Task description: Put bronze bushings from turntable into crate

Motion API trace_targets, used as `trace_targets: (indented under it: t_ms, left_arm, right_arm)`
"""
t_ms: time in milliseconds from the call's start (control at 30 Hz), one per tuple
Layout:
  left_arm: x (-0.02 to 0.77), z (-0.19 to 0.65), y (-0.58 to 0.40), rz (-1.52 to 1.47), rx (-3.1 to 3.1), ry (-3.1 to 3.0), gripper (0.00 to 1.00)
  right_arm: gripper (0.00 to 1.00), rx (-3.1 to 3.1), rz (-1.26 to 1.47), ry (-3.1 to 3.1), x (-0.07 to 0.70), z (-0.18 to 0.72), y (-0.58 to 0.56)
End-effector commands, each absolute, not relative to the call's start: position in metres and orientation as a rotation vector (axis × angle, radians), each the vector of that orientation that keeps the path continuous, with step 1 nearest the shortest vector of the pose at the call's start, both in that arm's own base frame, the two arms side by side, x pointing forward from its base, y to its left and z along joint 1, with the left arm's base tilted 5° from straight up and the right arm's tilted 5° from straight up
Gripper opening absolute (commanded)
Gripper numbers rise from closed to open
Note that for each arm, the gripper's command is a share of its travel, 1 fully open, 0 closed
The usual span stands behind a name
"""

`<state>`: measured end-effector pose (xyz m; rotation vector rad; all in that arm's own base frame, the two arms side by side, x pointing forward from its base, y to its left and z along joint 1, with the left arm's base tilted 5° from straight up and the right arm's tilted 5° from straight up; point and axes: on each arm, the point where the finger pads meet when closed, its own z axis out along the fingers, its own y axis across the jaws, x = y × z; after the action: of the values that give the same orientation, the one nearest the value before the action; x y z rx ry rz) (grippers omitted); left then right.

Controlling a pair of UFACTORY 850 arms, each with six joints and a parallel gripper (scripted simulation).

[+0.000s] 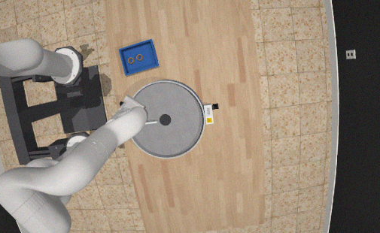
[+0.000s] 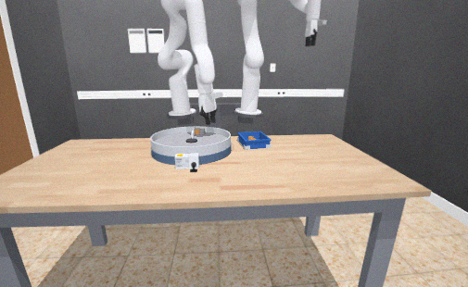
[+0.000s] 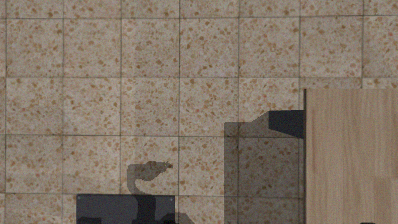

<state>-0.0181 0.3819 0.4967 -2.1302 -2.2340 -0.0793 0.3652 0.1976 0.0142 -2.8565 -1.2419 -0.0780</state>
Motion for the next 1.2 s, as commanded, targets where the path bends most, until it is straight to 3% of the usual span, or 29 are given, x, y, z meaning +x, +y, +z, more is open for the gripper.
trace_targets:
  t_ms: [0,1167]
  left_arm:
    - [-0.018,0.498,0.382,-0.082,-2.129,-2.233,1.0]
    - [-0.018,0.498,0.382,-0.082,-2.129,-2.233,1.0]
  right_arm:
    - [0.41,-3.007,-0.053,-1.045,0.367,0.017,0.172]
    - [0.41,-3.104,-0.033,-0.893,0.367,0.007,0.153]
